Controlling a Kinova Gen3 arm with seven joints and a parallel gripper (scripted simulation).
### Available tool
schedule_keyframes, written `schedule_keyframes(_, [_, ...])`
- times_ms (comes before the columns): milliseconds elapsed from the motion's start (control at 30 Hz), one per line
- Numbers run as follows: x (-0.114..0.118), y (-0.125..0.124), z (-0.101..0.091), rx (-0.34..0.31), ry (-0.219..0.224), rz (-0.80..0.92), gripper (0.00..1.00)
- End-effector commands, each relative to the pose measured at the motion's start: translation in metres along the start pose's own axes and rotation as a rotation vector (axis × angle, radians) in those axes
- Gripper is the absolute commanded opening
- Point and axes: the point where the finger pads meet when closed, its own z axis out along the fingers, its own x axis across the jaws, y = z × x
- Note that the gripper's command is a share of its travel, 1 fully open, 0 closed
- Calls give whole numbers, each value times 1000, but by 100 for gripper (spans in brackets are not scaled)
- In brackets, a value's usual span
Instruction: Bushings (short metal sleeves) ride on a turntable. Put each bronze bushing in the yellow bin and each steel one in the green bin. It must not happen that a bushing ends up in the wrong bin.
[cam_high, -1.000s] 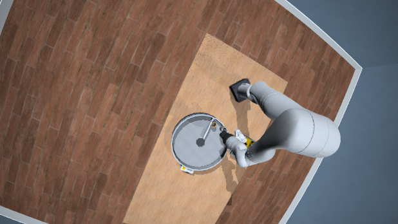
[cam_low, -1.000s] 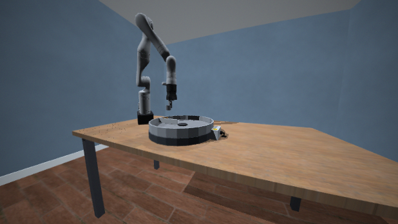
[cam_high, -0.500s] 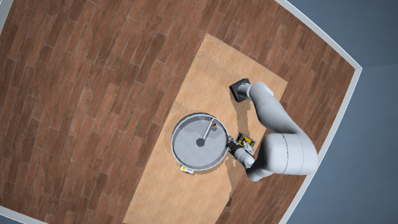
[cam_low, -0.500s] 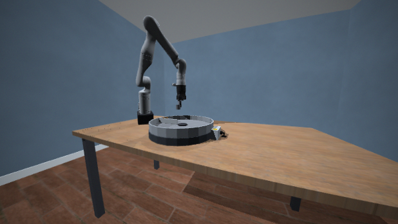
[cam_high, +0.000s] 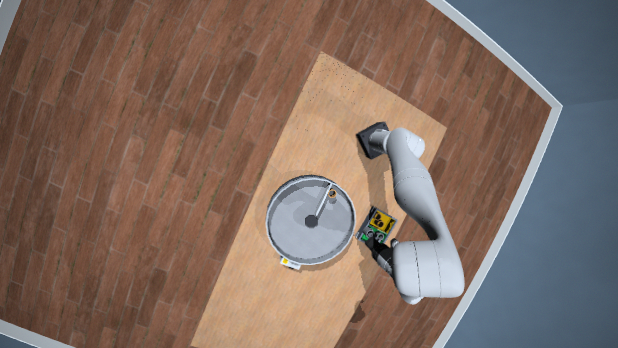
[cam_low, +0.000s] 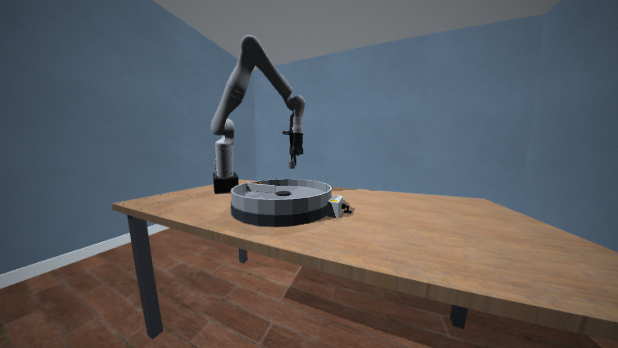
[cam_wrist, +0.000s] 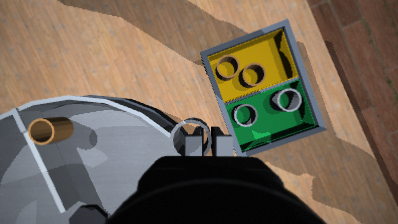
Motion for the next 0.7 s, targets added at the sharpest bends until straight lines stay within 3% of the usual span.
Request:
schedule_keyframes(0, [17,-9,5,17,3,-29,0])
schedule_keyframes(100, [17,-9,5,17,3,-29,0])
schedule_keyframes(267, [71,-6,5,17,3,-29,0])
schedule_keyframes(367, [71,-6,5,17,3,-29,0])
schedule_keyframes(500, [114,-4,5,17,3,-29,0])
schedule_keyframes(667, [125,-4,5,17,3,-29,0])
